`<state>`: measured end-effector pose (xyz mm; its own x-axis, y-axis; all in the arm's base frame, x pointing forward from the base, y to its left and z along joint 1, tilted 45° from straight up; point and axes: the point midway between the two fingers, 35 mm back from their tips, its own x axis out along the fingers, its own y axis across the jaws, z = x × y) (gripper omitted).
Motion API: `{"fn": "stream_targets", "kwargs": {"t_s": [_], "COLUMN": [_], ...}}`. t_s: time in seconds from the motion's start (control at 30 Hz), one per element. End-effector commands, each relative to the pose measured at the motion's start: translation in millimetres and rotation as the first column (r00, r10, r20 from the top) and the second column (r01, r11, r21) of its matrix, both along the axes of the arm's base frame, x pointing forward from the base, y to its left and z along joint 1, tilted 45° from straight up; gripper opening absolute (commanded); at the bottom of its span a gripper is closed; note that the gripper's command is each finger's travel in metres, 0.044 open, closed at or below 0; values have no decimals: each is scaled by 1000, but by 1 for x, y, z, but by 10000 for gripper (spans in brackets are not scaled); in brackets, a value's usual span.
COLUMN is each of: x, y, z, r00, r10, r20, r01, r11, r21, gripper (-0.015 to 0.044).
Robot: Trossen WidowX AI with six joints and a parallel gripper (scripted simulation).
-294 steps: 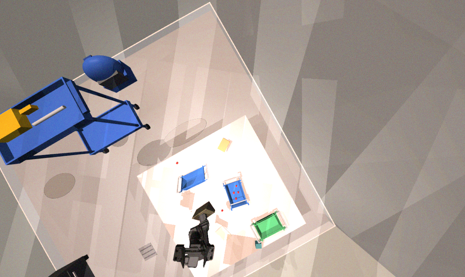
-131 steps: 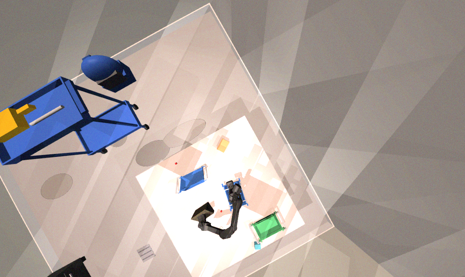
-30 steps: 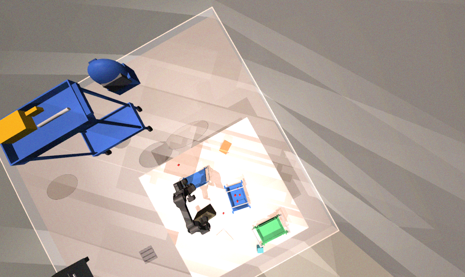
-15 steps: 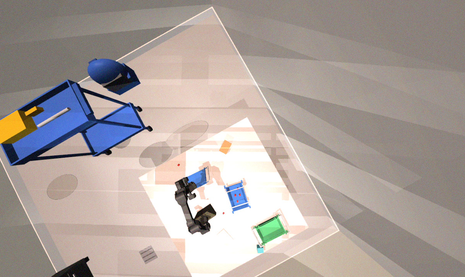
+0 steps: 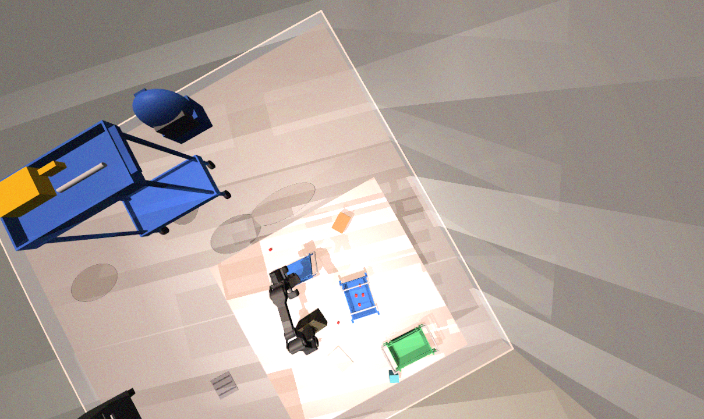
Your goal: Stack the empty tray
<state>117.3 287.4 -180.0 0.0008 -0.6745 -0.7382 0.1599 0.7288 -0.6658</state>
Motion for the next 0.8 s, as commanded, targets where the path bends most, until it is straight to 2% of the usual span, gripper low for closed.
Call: {"fn": "stream_targets", "kwargs": {"t_s": [0.0, 0.77], "x": [0, -4], "y": [-4, -23], "z": [-3, 15], "r00": [1000, 1000], "r10": [8, 8], "r20": [-2, -3], "r01": [-8, -8], "r11": [1000, 1000], "r21": [-2, -4], "gripper": [0, 0]}}
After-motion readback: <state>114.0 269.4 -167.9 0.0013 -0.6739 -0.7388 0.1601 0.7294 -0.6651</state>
